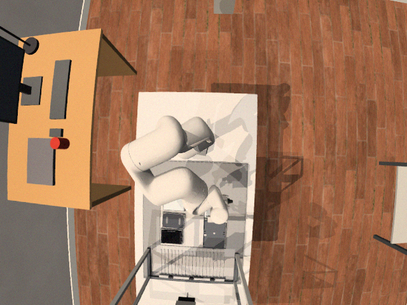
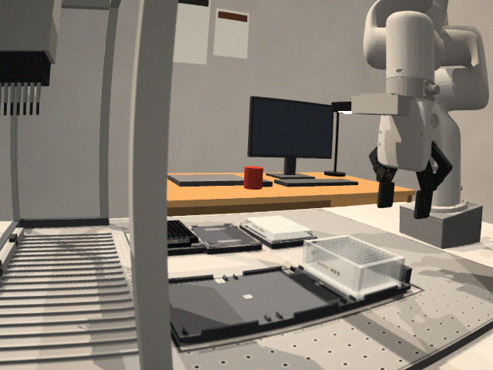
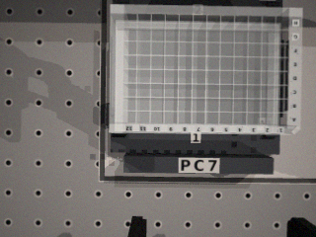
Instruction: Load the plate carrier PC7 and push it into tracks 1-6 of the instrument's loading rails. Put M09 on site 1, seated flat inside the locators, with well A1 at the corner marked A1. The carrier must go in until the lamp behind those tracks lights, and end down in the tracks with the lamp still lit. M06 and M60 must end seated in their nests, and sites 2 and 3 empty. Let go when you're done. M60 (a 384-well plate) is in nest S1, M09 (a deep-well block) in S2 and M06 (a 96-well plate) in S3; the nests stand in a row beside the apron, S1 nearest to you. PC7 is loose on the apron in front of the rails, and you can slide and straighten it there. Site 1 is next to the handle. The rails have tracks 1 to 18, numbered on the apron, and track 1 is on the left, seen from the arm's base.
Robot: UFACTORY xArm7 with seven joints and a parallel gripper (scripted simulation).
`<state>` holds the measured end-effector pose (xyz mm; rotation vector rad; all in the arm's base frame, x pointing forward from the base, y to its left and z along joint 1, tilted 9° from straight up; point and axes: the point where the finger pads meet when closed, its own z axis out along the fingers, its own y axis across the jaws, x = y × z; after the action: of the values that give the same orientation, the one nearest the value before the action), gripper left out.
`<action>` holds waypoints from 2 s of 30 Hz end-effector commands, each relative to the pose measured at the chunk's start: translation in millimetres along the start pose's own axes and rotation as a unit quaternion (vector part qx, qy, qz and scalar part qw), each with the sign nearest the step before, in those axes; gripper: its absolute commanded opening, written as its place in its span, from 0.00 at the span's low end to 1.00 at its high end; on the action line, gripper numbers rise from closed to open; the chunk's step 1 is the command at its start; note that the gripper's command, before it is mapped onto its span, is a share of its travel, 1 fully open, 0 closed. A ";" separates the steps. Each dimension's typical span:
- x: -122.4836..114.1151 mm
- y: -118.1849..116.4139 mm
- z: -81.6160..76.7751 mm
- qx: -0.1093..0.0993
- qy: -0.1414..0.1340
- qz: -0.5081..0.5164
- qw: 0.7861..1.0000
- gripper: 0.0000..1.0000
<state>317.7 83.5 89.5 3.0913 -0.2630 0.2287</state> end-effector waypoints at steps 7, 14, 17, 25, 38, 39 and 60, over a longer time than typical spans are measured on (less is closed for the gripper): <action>1.5 -0.8 17.3 0.001 0.002 0.000 1.000 0.82; 1.5 -0.8 25.7 0.001 0.002 0.000 1.000 0.82; 1.5 -0.8 30.7 0.001 0.002 0.000 1.000 0.82; 1.5 -0.8 42.5 0.001 0.002 0.000 1.000 0.82; 1.5 -0.8 62.5 0.001 0.002 0.000 1.000 0.82; 1.5 -0.8 64.2 0.001 0.002 0.000 1.000 0.82; 1.5 -0.8 71.8 0.001 0.002 0.000 1.000 0.82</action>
<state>328.2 80.5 19.1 3.0913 -0.2630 0.2286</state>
